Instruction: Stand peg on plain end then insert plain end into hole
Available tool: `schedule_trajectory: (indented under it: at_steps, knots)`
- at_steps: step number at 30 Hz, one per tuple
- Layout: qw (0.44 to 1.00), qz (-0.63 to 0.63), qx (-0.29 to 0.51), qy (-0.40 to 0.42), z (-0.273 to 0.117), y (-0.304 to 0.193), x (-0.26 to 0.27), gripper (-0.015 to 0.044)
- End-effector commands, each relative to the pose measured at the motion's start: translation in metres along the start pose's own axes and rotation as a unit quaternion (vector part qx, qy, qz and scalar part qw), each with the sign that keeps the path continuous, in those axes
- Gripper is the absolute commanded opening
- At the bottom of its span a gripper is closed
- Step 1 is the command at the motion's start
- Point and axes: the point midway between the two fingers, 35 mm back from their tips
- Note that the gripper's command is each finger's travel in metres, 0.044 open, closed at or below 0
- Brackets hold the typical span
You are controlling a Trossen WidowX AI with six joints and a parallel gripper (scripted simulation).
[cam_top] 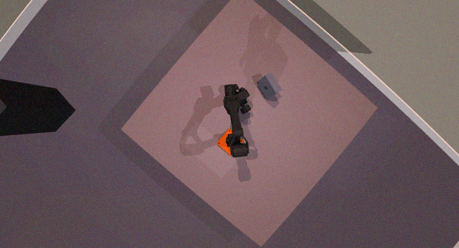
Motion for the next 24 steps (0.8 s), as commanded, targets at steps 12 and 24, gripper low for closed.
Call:
schedule_trajectory:
  at_steps: [12,24]
  knots:
    - [0.998,0.004,-0.069,0.009,-0.01,-0.005,0.0,0.0049]
    - [0.993,0.004,-0.12,0.014,-0.016,-0.01,-0.001,0.0049]
Point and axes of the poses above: the point midway between the two fingers, 35 mm back from their tips, its own z axis out along the fingers, its own x axis across the jaws, y = z × x, and after that the axes turned 6 degrees about z, right-handed
